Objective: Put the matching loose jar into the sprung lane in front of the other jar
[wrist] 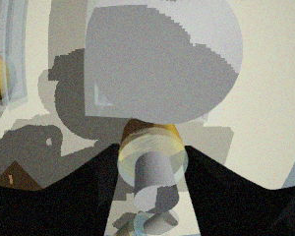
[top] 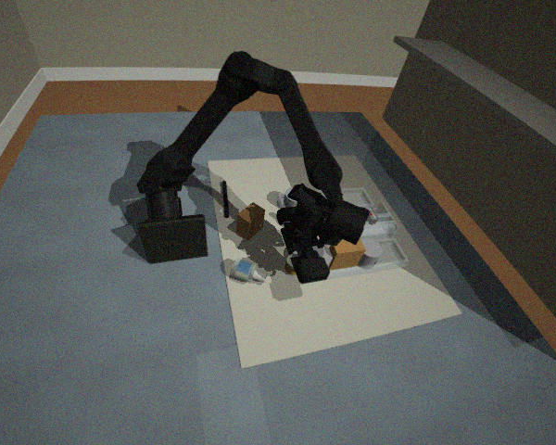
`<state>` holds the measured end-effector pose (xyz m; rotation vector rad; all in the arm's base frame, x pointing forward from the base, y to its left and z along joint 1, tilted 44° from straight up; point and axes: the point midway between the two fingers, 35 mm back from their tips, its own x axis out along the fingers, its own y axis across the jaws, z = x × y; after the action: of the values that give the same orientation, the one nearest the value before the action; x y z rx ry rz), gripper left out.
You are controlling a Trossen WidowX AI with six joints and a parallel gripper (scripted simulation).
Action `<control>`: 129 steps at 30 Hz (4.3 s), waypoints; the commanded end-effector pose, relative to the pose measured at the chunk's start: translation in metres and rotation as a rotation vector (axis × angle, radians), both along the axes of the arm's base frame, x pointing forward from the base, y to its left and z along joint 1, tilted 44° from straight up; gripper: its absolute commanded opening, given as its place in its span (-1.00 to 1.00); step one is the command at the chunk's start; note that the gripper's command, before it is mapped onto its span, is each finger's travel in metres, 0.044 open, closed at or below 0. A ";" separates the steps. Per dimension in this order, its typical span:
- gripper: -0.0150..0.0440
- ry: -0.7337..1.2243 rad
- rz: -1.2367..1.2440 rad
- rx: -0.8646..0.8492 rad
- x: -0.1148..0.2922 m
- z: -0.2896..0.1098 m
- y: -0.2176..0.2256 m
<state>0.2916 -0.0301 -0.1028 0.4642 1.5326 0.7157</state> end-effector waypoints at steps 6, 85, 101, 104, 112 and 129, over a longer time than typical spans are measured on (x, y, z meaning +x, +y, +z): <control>-0.47 0.005 -0.010 -0.006 -0.003 -0.004 -0.003; -0.49 0.019 -0.016 0.009 -0.010 0.108 0.073; -0.49 0.019 -0.016 0.009 -0.005 0.108 0.073; -0.49 0.019 -0.016 0.009 -0.004 0.108 0.073; -0.49 0.019 -0.016 0.009 0.000 0.108 0.074; -0.49 0.018 -0.016 0.008 0.007 0.107 0.075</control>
<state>0.2897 0.0452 0.0040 0.4918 1.5610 0.7083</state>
